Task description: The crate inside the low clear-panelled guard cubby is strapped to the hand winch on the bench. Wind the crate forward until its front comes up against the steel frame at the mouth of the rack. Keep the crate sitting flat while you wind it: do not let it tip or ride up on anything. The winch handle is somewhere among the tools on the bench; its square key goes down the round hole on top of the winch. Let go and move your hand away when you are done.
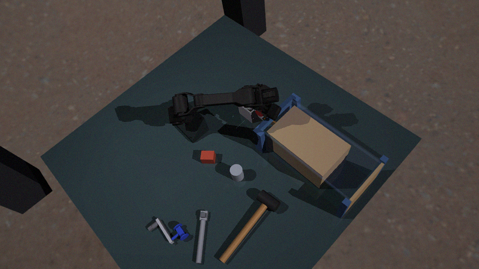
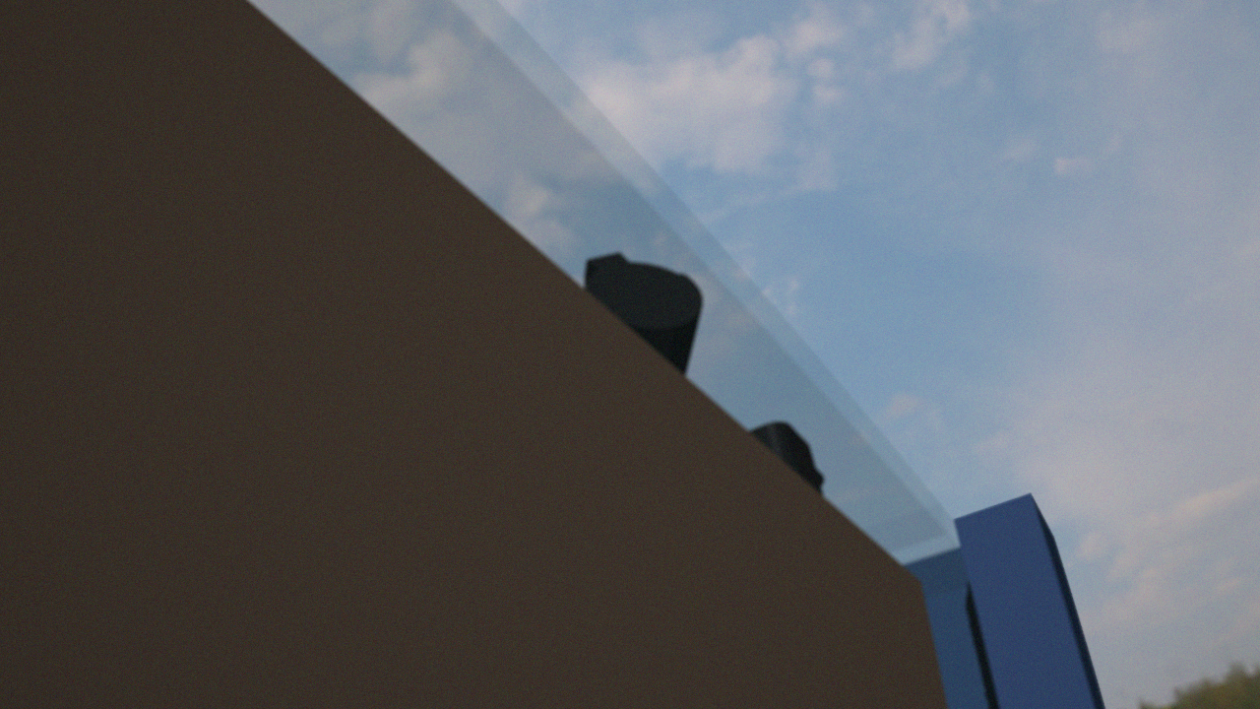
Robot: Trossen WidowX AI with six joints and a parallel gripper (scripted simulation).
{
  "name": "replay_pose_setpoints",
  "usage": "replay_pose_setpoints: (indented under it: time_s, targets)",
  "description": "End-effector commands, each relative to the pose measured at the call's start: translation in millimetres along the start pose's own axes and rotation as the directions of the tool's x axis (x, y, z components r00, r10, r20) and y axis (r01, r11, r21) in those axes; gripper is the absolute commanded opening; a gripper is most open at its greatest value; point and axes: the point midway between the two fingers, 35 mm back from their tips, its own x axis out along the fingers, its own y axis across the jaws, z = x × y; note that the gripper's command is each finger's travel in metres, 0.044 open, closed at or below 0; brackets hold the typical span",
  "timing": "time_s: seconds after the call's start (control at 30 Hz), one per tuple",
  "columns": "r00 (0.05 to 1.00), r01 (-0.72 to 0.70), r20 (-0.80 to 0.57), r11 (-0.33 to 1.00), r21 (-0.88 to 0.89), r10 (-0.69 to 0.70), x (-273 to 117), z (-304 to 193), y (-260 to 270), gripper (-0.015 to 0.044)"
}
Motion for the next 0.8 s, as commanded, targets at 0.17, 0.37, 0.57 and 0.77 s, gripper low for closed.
replay_pose_setpoints:
  time_s: [0.17, 0.37, 0.57, 0.77]
  targets:
    - [1.0, 0.015, 0.022, 1.0, -0.005, -0.015, 7, 20, -5, 0.0]
    - [1.0, 0.015, 0.022, 1.0, -0.005, -0.015, 10, 27, -6, 0.0]
    - [1.0, 0.015, 0.023, 1.0, -0.005, -0.015, 13, 35, -5, 0.0]
    - [1.0, 0.015, 0.024, 1.0, -0.005, -0.015, 16, 42, -5, 0.0]
